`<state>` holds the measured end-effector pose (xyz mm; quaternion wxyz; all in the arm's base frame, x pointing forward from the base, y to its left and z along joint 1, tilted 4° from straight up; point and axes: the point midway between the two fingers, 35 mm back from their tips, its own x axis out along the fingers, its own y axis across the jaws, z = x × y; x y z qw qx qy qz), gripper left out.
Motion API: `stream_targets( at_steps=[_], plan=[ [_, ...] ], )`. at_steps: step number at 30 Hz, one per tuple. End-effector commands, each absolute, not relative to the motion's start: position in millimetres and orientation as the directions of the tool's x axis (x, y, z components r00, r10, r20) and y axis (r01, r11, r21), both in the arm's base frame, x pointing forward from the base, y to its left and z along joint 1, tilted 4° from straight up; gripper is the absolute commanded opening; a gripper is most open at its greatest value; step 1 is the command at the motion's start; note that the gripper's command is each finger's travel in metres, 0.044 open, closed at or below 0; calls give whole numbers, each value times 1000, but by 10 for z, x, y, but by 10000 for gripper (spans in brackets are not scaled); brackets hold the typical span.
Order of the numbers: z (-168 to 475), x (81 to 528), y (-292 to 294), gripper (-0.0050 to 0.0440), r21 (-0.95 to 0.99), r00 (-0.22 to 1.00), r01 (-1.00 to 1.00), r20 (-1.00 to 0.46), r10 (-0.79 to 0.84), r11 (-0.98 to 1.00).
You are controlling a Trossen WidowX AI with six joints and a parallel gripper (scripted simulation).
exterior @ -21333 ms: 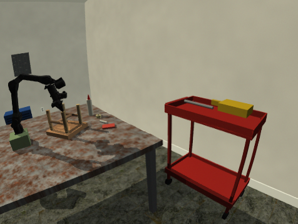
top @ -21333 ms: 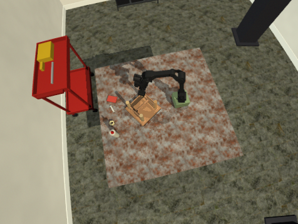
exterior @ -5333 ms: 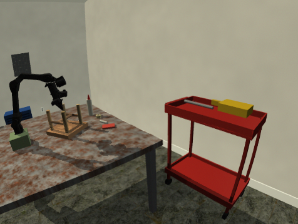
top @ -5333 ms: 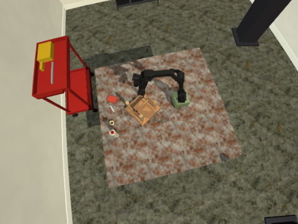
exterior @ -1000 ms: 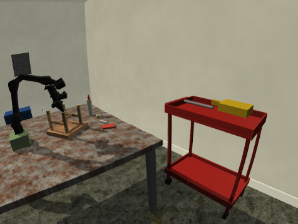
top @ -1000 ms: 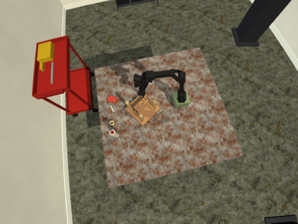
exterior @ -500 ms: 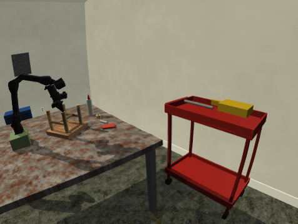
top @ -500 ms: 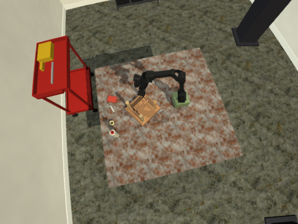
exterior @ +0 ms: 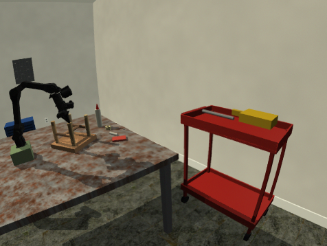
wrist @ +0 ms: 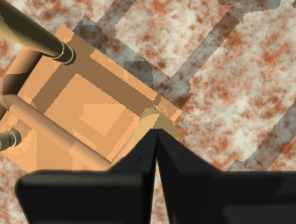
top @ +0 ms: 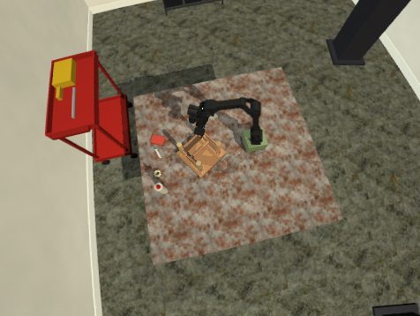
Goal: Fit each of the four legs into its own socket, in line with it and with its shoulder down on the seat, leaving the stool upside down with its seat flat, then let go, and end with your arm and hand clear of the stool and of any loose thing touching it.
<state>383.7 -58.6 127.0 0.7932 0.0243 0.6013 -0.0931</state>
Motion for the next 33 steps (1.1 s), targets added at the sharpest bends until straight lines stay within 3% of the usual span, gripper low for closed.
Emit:
stream_targets(
  at_steps=[1,23,27,33],
  plan=[
    [1263,3836,-578,0,-74,243,174,-963,-116,982],
    [1567,3844,-564,0,-73,272,178,-955,-120,981],
    [1541,3772,-443,0,-72,264,145,-958,-108,987],
    [1632,3273,191,0,-66,247,-25,-967,-58,998]
  ],
)
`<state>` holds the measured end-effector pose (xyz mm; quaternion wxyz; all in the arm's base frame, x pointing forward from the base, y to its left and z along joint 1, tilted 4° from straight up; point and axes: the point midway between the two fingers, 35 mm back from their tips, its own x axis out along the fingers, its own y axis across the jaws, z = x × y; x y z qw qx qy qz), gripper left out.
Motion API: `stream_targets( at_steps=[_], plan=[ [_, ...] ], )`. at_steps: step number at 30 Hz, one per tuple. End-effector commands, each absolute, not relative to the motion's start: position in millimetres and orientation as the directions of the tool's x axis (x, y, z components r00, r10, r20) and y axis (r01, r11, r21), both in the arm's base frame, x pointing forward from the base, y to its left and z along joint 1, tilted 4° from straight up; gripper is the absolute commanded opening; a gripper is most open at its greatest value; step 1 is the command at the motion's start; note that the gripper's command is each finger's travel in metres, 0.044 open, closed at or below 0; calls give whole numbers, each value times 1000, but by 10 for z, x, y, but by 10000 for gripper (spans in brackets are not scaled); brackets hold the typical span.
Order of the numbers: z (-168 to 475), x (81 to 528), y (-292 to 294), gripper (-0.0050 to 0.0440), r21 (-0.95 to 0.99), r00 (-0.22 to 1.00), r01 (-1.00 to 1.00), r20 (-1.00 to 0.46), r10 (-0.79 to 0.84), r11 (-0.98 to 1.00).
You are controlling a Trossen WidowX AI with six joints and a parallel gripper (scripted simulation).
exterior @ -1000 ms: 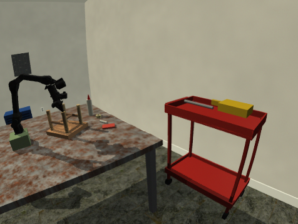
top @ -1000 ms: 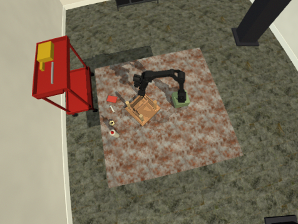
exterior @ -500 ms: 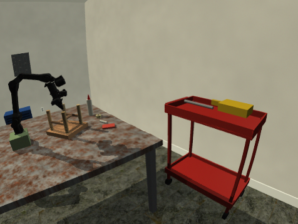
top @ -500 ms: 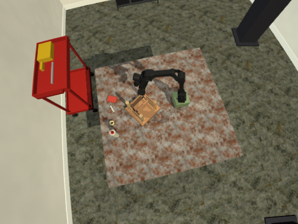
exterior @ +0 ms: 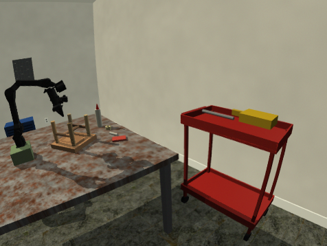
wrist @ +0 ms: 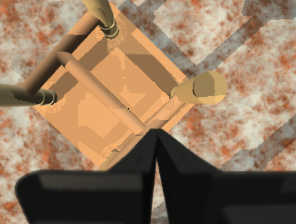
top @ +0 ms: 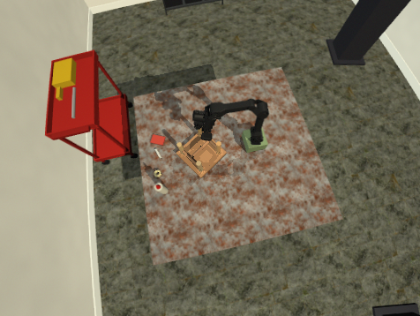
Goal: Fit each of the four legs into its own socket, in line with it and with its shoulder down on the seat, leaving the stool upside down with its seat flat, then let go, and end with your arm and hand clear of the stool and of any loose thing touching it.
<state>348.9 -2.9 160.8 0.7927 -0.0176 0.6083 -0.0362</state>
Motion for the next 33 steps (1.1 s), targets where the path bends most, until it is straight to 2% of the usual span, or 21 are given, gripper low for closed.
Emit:
stream_targets(
  at_steps=[1,8,33],
  plan=[
    [1639,3184,272,0,-65,244,-52,-968,-51,997],
    [1643,2585,686,0,-60,218,-220,-976,-11,974],
    [1342,2565,665,0,-60,217,-221,-976,-11,973]
  ],
)
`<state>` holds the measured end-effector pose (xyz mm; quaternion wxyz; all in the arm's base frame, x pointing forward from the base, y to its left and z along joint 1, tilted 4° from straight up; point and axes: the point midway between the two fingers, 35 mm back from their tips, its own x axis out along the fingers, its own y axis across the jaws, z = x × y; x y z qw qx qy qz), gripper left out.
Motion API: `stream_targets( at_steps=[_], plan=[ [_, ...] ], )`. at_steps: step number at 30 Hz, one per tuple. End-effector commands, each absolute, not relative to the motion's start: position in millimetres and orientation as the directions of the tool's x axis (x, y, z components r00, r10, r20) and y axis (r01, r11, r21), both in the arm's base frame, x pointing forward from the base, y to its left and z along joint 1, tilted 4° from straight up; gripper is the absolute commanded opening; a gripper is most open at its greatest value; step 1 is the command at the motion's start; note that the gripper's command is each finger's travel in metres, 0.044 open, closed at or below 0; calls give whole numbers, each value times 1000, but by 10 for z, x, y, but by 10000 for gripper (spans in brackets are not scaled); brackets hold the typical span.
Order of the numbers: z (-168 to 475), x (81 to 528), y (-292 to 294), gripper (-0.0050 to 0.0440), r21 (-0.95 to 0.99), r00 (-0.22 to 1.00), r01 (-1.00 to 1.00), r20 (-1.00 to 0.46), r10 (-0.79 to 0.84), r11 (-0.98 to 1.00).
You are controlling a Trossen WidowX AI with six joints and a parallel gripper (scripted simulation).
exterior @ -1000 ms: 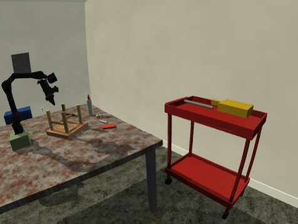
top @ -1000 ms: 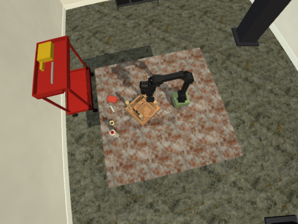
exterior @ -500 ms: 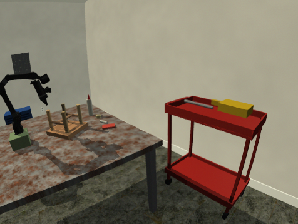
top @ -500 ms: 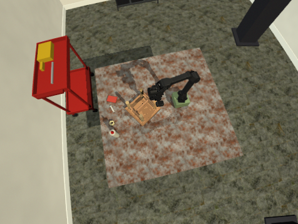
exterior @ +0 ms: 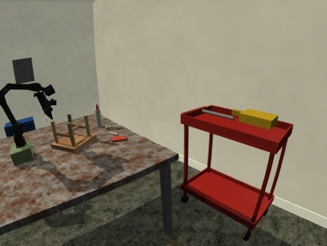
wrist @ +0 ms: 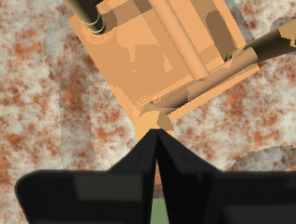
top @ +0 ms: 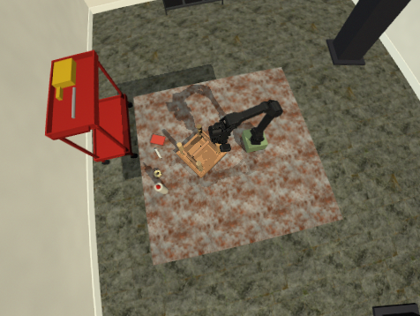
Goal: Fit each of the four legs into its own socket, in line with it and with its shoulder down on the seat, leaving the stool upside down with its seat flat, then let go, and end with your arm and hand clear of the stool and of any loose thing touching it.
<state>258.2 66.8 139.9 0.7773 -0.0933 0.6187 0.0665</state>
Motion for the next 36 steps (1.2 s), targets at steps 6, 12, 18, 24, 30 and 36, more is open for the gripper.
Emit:
stream_targets(
  at_steps=[6,12,18,24,30,36],
  plan=[
    [1253,2567,660,0,-60,217,-221,-976,-11,973],
    [1239,2567,659,0,-60,217,-221,-976,-11,973],
    [1193,2567,656,0,-60,217,-221,-976,-11,973],
    [1137,2565,653,0,-60,217,-221,-976,-11,973],
    [1099,2563,650,0,-60,217,-221,-976,-11,973],
    [1067,2561,647,0,-60,217,-221,-976,-11,973]
  ],
)
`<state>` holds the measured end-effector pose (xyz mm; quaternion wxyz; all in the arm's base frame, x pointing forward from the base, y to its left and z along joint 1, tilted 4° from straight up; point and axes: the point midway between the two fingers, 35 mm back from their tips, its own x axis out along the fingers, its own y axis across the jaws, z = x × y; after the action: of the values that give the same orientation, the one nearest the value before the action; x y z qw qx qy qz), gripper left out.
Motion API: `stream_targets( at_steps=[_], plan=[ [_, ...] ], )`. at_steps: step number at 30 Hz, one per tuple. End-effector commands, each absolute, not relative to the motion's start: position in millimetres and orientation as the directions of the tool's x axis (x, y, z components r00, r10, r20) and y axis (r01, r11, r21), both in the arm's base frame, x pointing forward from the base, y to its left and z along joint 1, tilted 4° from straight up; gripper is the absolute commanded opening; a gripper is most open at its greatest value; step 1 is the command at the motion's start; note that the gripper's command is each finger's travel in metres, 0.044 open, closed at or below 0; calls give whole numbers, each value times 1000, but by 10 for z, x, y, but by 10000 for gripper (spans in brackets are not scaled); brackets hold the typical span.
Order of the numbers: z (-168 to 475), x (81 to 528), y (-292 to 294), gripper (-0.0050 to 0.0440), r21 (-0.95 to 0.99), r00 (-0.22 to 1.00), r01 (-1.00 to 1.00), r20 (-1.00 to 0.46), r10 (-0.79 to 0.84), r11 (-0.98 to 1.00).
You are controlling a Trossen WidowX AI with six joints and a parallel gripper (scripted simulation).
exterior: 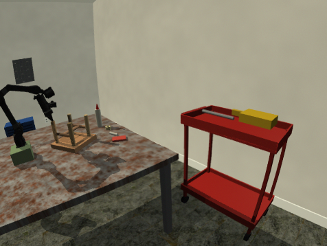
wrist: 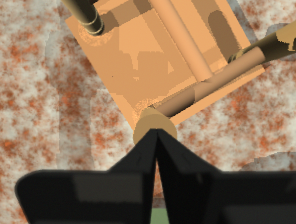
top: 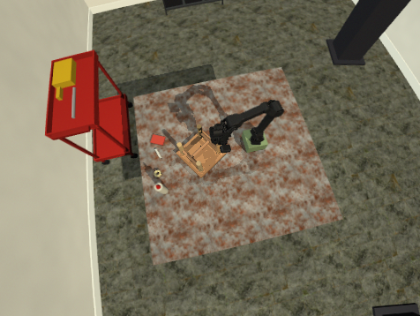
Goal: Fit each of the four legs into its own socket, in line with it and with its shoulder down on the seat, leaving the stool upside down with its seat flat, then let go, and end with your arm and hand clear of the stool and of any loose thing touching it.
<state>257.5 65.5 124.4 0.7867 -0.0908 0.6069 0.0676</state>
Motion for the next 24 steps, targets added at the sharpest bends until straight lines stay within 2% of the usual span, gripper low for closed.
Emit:
stream_targets(
  at_steps=[1,24],
  plan=[
    [1067,2561,647,0,-60,217,-221,-976,-11,973],
    [1045,2560,646,0,-60,217,-221,-976,-11,973]
  ],
)
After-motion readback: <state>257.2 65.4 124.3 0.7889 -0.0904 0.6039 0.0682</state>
